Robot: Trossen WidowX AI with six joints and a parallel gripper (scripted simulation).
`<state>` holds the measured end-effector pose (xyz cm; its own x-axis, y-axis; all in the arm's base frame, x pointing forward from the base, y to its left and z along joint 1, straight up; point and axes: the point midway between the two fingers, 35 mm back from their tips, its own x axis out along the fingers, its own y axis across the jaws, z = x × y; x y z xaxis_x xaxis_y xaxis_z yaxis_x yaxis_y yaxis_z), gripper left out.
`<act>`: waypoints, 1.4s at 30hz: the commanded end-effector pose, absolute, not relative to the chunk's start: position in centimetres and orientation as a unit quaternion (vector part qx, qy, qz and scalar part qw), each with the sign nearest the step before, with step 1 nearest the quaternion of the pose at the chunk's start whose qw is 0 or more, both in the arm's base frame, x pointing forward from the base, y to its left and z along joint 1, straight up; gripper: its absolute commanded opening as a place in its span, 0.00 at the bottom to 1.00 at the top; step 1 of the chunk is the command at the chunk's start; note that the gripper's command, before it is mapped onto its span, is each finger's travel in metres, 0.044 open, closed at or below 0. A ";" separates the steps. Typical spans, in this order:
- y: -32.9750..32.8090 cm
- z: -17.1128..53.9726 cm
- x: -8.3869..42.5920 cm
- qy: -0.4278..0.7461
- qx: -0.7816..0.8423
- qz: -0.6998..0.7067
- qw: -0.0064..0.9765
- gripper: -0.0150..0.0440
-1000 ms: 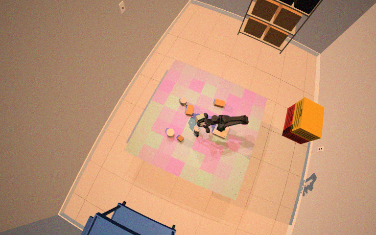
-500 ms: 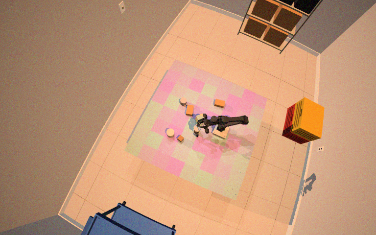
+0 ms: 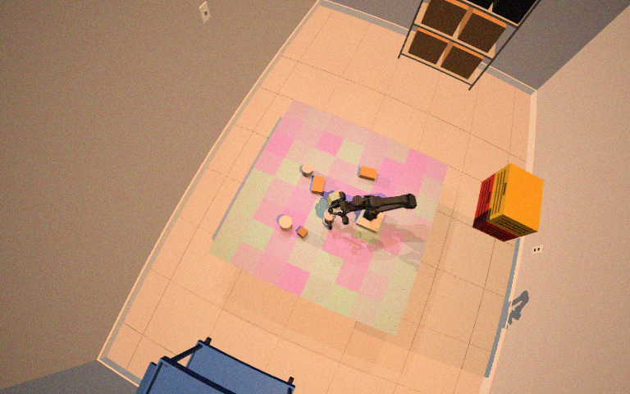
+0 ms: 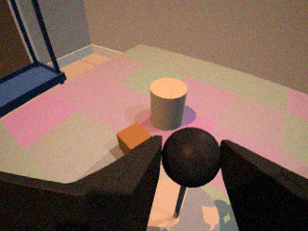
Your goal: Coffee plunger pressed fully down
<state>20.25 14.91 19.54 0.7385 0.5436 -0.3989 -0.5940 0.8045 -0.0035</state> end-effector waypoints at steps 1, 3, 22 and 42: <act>14.7 15.4 19.9 0.242 -0.080 0.303 0.918 0.47; 14.7 15.1 20.0 0.242 -0.080 0.303 0.918 0.47; 15.4 14.7 20.9 0.242 -0.080 0.303 0.919 0.47; 15.7 14.9 21.4 0.241 -0.080 0.303 0.919 0.47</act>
